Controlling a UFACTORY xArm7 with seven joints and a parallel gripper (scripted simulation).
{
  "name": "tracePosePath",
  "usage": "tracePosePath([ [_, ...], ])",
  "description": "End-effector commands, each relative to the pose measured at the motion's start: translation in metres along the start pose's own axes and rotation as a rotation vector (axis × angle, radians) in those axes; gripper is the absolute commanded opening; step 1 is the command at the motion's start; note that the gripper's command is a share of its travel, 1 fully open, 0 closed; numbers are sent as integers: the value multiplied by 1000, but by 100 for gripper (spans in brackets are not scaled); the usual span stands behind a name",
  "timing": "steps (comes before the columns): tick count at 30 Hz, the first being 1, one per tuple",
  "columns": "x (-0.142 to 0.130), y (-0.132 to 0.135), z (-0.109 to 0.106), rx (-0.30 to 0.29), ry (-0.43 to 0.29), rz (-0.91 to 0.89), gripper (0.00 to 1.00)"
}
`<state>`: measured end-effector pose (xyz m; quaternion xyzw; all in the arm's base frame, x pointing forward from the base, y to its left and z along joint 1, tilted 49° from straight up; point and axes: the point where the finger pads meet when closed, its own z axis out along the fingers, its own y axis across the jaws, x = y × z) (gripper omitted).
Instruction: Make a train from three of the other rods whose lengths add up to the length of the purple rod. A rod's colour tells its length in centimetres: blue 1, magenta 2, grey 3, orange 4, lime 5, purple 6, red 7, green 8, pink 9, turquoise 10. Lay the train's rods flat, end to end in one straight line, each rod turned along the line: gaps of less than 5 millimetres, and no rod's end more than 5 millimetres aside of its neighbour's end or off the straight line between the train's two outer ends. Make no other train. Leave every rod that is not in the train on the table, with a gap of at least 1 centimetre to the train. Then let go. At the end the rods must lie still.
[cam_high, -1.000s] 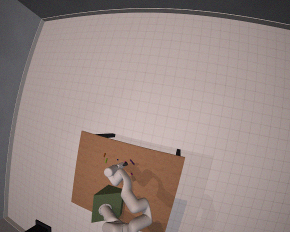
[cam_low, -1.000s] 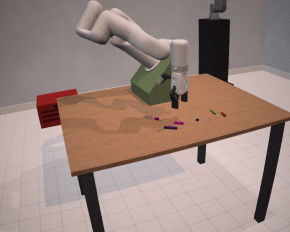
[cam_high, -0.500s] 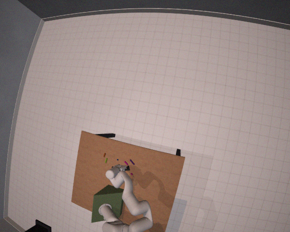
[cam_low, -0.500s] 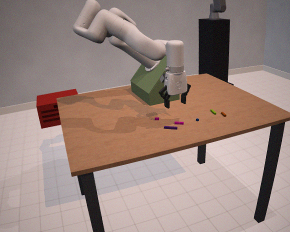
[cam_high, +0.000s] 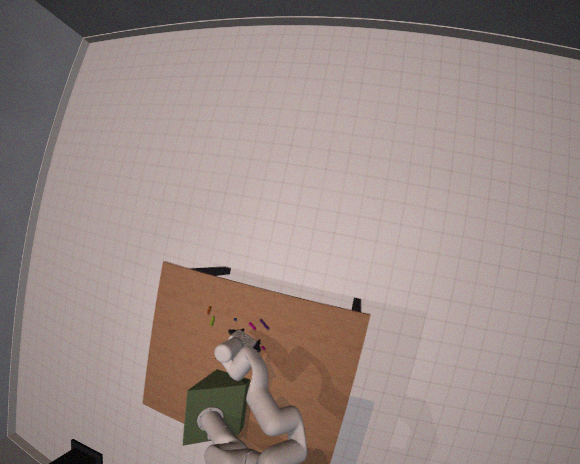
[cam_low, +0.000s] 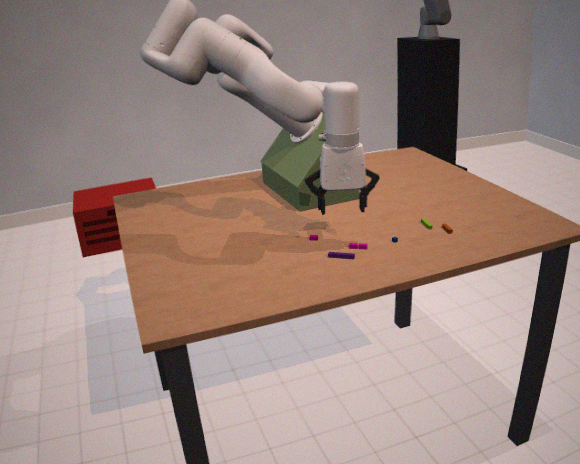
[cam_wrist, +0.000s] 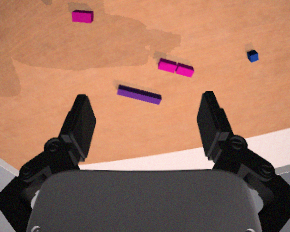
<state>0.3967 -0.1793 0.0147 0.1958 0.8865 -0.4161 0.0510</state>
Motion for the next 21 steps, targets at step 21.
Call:
tracePosePath([
  [21,17,-27,5,-6,-12,770,100],
])
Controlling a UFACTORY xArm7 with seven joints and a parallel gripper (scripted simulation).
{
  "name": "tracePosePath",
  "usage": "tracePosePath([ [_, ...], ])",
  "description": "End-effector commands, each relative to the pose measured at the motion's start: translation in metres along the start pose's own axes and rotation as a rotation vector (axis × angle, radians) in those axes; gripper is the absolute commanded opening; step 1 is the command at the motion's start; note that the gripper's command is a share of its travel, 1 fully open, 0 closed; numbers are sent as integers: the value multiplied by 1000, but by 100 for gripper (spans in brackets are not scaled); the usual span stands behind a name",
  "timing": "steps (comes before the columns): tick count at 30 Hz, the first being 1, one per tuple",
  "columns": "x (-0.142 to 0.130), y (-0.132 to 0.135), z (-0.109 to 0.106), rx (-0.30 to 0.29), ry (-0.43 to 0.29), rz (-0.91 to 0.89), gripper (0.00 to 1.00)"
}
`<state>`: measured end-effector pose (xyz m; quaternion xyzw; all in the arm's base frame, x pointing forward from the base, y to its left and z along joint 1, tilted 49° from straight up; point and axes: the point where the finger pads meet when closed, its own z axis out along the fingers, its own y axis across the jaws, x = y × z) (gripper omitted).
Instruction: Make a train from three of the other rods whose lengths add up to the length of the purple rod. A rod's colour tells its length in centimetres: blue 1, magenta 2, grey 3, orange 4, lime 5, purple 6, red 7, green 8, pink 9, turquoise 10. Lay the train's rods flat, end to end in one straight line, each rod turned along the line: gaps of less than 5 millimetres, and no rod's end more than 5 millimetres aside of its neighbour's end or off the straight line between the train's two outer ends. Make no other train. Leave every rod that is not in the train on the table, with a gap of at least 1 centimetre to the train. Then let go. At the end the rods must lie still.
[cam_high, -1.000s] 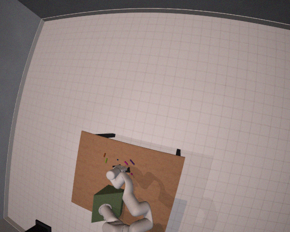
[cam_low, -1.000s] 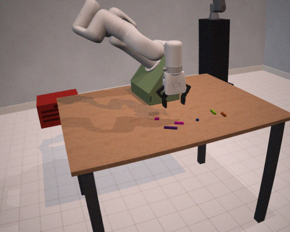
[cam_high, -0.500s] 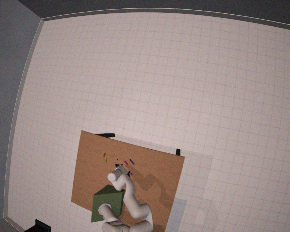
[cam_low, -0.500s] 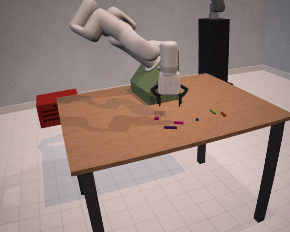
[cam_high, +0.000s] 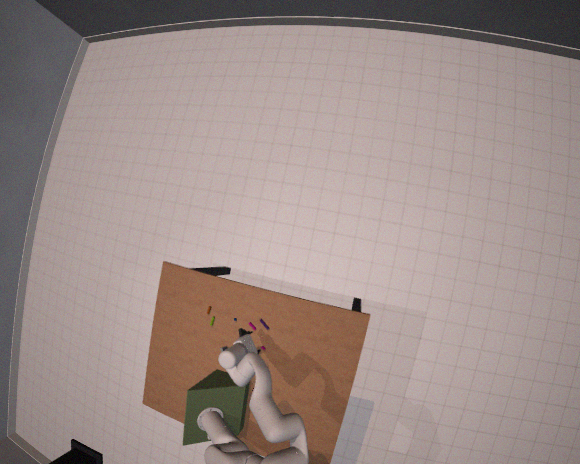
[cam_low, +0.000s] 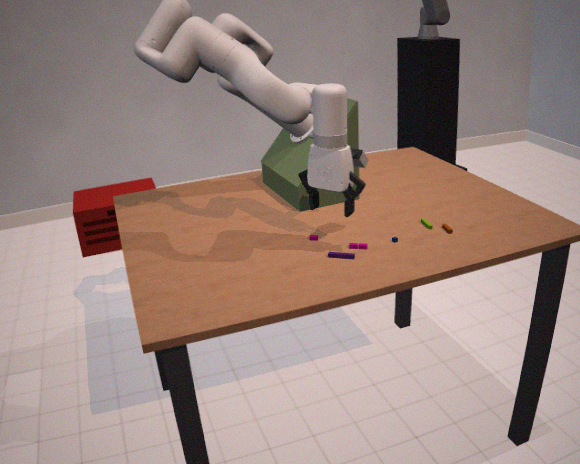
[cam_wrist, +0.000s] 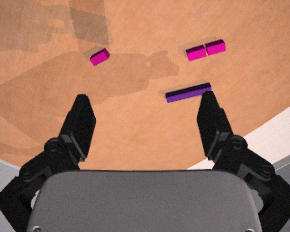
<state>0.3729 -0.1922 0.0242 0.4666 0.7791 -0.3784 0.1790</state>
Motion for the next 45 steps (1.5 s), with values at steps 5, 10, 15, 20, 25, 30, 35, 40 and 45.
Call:
tracePosePath([
  [5,0,-10,0,-11,-9,279,100],
  [10,1,-17,2,-12,-5,442,100],
  [15,1,-23,2,-12,-3,571,100],
  [20,2,-30,4,-12,2,737,100],
  [25,4,-37,5,-11,6,900,100],
  [30,5,-43,5,-9,11,1050,100],
  [35,6,-45,6,-9,13,1103,100],
  [40,6,-46,6,-8,14,1136,100],
  [45,6,-46,6,-8,14,1138,24],
])
